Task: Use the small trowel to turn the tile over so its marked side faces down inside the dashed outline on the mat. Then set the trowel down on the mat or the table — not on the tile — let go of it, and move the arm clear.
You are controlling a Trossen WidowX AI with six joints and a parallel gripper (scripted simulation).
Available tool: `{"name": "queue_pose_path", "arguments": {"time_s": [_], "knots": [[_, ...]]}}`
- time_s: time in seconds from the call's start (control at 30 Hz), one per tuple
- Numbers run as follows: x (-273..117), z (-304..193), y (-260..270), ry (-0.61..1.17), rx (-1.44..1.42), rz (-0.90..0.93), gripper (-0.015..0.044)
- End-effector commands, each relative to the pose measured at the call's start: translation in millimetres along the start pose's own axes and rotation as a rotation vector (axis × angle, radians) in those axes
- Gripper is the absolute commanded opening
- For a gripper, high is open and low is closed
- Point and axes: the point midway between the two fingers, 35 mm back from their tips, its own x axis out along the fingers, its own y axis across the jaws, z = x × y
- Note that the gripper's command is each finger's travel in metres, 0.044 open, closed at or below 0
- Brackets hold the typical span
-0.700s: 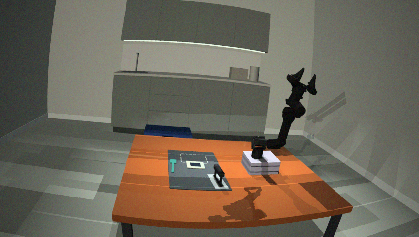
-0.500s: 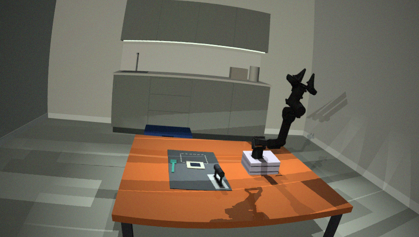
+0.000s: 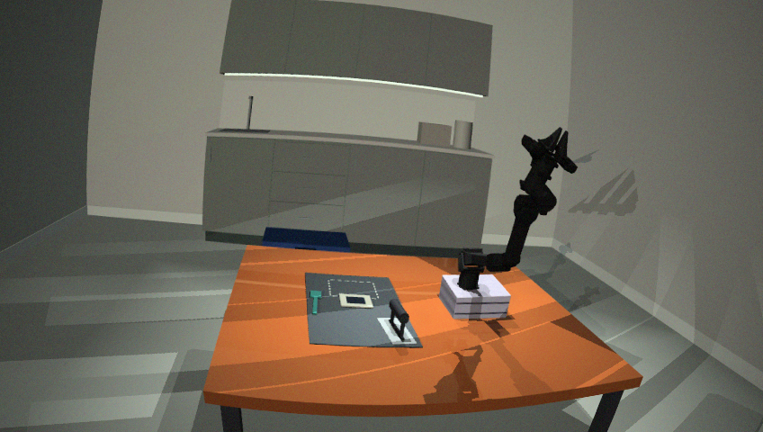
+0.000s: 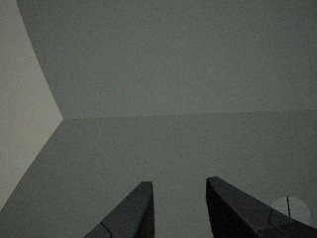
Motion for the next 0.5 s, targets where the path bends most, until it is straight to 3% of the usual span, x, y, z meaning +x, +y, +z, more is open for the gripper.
{"name": "queue_pose_path", "arguments": {"time_s": [0.0,0.13,0.47], "knots": [[0.0,-0.1,0.0,0.000,0.000,0.000,0.0100],[0.0,0.0,0.0,0.000,0.000,0.000,0.0000],[0.1,0.3,0.0,-0.001,0.000,0.000,0.0000]]}}
